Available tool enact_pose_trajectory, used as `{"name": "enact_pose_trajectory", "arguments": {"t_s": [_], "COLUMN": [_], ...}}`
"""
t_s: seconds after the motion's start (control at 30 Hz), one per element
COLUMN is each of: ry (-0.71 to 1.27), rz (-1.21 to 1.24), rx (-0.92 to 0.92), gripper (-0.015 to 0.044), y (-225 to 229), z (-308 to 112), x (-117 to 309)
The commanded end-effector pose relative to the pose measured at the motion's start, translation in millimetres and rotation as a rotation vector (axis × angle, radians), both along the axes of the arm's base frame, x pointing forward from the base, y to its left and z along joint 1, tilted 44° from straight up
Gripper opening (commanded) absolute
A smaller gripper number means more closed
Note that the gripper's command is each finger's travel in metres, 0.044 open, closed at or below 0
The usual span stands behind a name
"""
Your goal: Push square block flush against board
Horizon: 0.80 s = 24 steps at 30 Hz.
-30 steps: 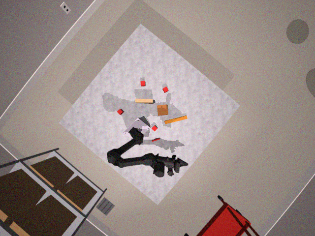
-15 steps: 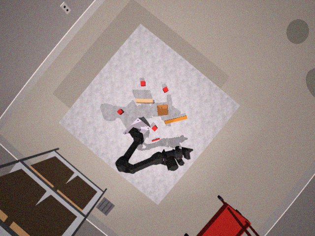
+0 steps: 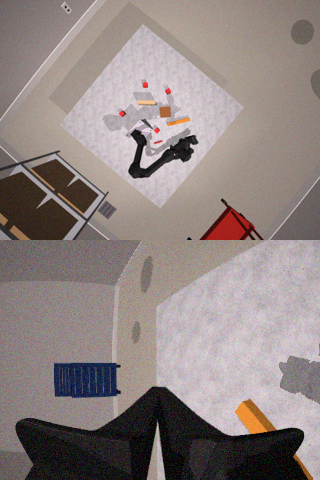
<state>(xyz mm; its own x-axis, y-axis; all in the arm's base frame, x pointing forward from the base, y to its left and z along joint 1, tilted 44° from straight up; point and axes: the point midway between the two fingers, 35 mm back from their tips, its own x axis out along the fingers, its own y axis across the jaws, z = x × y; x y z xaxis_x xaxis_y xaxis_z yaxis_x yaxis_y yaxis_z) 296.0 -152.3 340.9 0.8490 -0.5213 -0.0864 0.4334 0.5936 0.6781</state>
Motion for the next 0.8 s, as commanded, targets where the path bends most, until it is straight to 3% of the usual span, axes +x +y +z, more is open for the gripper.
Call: {"name": "enact_pose_trajectory", "arguments": {"t_s": [0.0, 0.77], "ry": [0.105, 0.687], "rz": [0.036, 0.287], "rx": [0.002, -0.068], "gripper": [0.0, 0.0], "y": [8, 85], "z": [-19, -146], "x": [22, 97]}}
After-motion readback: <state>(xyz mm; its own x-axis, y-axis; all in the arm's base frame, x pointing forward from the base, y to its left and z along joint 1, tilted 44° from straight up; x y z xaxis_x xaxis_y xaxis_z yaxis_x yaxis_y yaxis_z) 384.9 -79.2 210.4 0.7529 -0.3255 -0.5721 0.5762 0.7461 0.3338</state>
